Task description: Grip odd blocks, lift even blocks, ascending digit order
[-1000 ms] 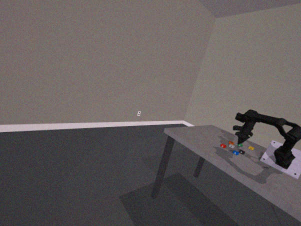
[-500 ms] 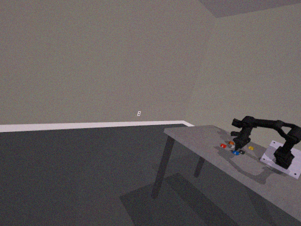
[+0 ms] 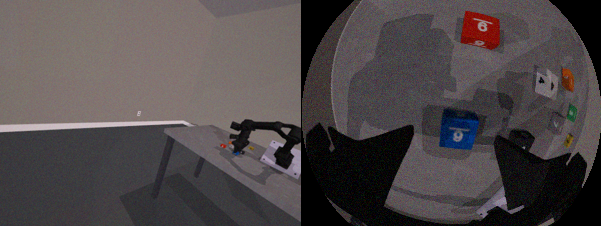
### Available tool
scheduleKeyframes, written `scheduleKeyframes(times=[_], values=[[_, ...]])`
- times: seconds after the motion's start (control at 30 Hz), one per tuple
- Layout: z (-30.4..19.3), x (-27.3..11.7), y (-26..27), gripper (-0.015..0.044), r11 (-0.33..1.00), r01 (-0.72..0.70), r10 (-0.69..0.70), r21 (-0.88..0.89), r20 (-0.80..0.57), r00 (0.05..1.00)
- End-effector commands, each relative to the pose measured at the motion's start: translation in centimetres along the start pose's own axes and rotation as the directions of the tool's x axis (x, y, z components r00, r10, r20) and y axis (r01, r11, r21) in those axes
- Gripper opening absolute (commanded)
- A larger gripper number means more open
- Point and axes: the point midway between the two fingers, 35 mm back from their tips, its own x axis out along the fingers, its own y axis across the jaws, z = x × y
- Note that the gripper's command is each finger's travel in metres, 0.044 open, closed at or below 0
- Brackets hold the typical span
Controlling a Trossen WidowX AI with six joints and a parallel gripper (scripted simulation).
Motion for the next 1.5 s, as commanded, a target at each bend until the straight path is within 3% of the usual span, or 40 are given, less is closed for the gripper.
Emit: scheduleKeyframes(times=[0.0, 0.03, 0.4, 1.47], values=[[-0.19, 0.73, 0.08, 0.04, 1.0, -0.005, 0.005, 0.003, -0.004, 1.0], [-0.2, 0.75, 0.08, 0.04, 1.0, -0.005, 0.005, 0.003, -0.004, 1.0], [-0.2, 0.75, 0.08, 0.012, 1.0, -0.005, 0.005, 0.003, -0.004, 1.0], [-0.2, 0.75, 0.08, 0.012, 1.0, -0.005, 0.005, 0.003, -0.004, 1.0]])
